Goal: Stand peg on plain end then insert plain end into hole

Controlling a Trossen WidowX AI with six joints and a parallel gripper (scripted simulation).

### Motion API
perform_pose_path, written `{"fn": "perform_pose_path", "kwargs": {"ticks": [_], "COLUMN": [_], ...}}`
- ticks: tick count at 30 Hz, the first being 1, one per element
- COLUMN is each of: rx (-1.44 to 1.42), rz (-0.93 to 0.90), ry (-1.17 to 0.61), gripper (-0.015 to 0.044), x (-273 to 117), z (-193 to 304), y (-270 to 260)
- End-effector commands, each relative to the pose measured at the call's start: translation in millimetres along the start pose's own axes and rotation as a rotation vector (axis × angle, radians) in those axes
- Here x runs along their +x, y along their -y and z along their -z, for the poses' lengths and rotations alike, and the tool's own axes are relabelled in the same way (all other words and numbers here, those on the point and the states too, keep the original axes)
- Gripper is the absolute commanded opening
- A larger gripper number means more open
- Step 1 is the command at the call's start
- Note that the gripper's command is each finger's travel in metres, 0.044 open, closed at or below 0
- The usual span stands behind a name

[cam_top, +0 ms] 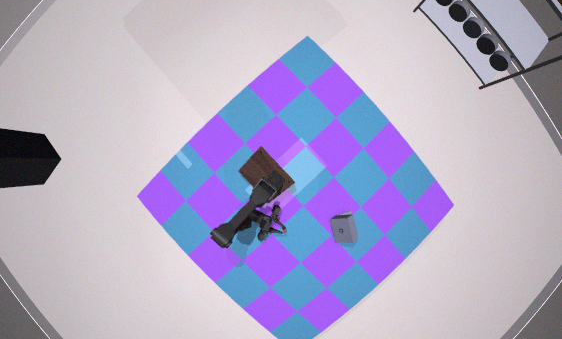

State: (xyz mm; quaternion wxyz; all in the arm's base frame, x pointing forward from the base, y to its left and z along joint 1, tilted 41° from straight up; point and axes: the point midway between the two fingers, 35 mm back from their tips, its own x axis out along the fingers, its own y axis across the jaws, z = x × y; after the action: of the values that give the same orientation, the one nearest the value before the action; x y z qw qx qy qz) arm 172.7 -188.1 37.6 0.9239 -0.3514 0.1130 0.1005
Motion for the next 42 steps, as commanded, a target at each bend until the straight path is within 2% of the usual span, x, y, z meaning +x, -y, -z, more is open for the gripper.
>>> {"fn": "perform_pose_path", "kwargs": {"ticks": [1, 30, 42], "rx": [0.002, 0.002, 0.002], "rz": [0.000, 0.000, 0.000], "ry": [0.000, 0.000, 0.000], "gripper": [0.0130, 0.0130, 0.0440], "x": [0.0, 0.0, 0.0], "z": [0.0, 0.0, 0.0], "y": [-0.2, -0.2, -0.2]}}
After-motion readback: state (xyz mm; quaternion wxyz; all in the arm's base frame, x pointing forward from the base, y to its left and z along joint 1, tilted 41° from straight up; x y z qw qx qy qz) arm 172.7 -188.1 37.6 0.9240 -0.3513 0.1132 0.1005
